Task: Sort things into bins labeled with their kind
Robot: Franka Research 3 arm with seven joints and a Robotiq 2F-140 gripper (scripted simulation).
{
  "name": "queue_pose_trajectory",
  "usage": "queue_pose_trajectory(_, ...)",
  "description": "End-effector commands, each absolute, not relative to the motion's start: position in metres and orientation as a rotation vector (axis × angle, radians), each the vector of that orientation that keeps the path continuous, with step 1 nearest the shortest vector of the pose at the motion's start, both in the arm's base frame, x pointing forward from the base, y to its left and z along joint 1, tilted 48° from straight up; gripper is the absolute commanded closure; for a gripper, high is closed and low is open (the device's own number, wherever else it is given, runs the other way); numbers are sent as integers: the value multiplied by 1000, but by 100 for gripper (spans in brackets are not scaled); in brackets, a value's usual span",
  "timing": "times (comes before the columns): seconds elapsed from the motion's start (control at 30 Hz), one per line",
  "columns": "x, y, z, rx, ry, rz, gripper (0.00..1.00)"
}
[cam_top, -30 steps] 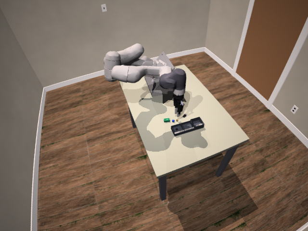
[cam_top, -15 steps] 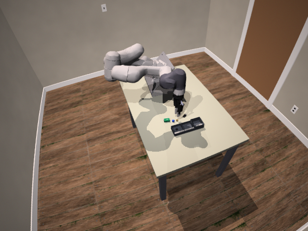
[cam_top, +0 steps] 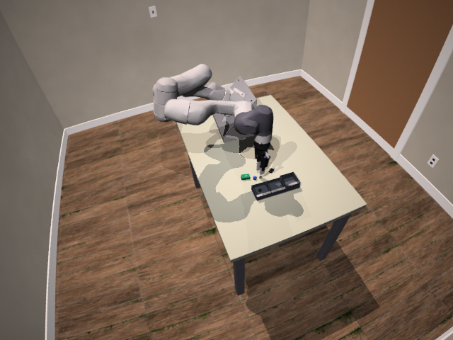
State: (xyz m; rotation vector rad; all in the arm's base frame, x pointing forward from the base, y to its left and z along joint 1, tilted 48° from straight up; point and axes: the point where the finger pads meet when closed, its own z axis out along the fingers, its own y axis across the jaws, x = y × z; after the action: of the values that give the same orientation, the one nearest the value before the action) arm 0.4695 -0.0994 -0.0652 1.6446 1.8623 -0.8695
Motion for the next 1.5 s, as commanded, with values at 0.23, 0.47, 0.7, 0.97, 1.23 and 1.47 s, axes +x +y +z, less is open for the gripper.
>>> queue_pose_trajectory(0.23, 472, -124, -90, 1655, 1853, -856, 81)
queue_pose_trajectory(0.47, 472, -127, -94, 1655, 1853, -856, 81)
queue_pose_trajectory(0.7, 471, -132, -98, 1655, 1853, -856, 81)
queue_pose_trajectory(0.97, 470, -133, -99, 1655, 1853, -856, 81)
queue_pose_trajectory(1.23, 469, -133, -98, 1655, 1853, -856, 81)
queue_pose_trajectory(1.47, 469, -134, -98, 1655, 1853, -856, 81)
